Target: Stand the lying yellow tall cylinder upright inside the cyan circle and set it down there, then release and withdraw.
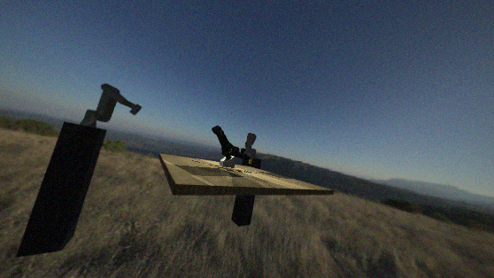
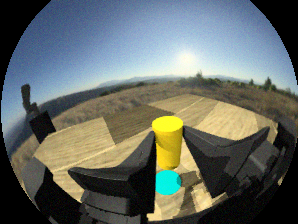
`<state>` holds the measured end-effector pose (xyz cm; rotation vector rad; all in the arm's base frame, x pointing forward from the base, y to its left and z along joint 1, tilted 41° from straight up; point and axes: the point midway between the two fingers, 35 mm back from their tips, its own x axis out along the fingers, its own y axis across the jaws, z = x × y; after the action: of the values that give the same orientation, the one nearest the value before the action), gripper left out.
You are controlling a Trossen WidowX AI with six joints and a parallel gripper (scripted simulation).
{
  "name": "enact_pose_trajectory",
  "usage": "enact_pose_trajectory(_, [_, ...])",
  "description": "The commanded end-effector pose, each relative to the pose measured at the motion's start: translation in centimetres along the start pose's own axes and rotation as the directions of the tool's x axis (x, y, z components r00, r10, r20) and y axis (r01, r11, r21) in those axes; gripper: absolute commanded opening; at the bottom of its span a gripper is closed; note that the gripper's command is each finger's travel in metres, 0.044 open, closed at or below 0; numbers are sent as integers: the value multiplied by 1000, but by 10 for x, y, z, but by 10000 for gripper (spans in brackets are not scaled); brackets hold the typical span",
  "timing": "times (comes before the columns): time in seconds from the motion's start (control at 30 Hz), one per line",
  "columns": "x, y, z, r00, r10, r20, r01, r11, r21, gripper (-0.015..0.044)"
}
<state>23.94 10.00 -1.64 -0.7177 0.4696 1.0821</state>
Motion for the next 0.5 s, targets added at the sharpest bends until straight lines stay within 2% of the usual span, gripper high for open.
enact_pose_trajectory(0.0, [2, 0, -13, 1000, 6, 1, -6, 1000, -2, 105])
enact_pose_trajectory(0.47, [5, 3, -50, 1000, 5, 4, -5, 1000, 0, 105])
